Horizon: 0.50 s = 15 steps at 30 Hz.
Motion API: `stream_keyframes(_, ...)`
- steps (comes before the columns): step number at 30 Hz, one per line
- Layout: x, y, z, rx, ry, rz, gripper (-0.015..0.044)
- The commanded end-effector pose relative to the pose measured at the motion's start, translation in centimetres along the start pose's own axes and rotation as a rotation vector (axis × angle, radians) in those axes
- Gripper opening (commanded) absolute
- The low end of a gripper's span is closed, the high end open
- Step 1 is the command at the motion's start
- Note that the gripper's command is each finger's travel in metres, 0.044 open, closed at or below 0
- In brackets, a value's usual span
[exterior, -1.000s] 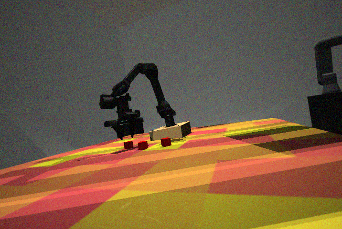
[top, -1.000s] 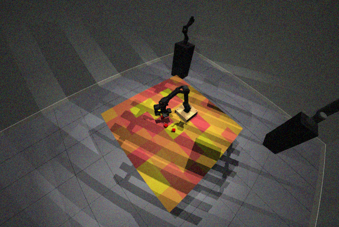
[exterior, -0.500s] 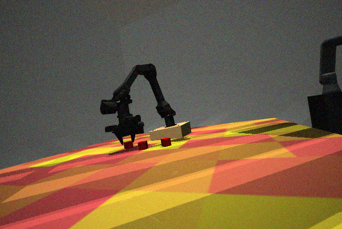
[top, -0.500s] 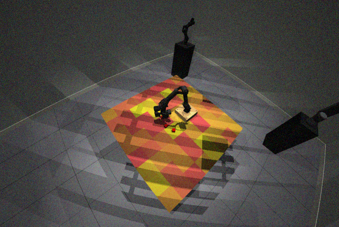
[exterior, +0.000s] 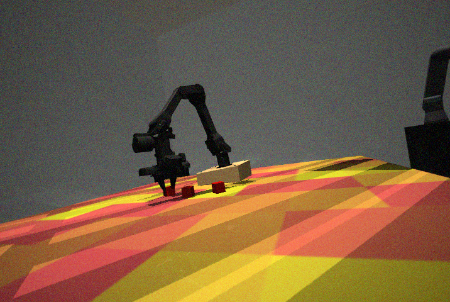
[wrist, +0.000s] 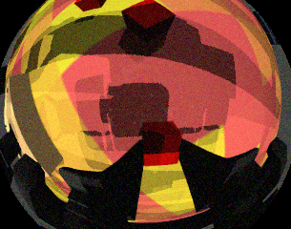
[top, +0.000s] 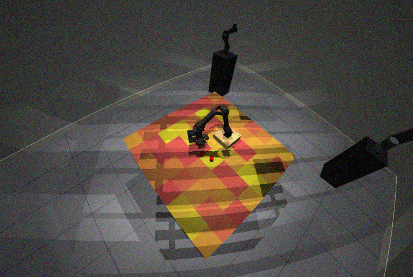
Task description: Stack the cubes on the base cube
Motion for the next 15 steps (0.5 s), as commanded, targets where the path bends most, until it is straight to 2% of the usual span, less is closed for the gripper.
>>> stream_keyframes(1,-0.2,0.5,-0.1,0.003,-0.005,-0.001,0.0105)
stream_keyframes(15,-0.6,4.3,0.0,0.004,-0.003,-0.001,0.0105)
Point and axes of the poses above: the point midway between the two fingers, 35 mm back from their tips, its own y axis back along the fingers, its own x axis across the jaws, z = x × y, the point moved 6 cm from there along y, back along the fingers, and after that the axes turned 1 degree about -y, right-handed, at the moved point
